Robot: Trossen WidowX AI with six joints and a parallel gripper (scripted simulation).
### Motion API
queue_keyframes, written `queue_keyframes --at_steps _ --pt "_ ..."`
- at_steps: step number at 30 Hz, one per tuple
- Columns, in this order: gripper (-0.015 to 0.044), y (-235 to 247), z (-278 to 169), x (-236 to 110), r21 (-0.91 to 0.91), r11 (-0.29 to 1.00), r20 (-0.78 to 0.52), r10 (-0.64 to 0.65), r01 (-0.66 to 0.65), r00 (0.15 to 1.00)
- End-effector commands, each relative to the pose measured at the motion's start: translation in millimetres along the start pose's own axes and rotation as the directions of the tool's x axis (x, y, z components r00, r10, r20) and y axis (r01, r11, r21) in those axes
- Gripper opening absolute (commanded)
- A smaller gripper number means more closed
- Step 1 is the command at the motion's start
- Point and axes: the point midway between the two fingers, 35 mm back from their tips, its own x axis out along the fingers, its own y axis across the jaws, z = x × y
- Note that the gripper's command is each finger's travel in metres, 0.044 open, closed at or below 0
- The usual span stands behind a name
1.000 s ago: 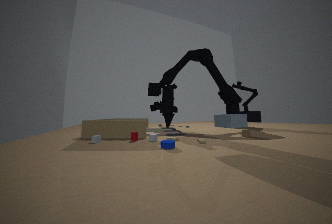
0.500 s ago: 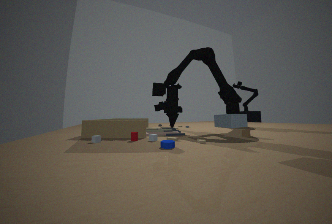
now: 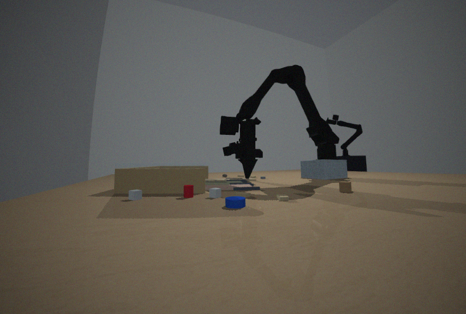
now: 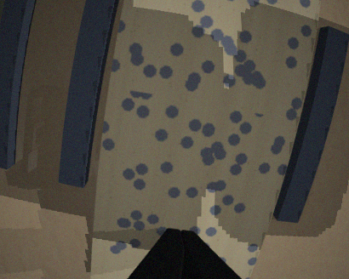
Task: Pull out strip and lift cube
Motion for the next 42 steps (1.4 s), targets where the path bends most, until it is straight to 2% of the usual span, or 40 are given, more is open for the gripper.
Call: queue_keyframes --at_steps 1,42 --pt "0.0 0 -13 4 0.0 1.0 -0.024 -0.004 0.004 1.0" --pt "0.0 2 -75 4 0.0 1.0 -0.03 -0.003 0.003 1.0"
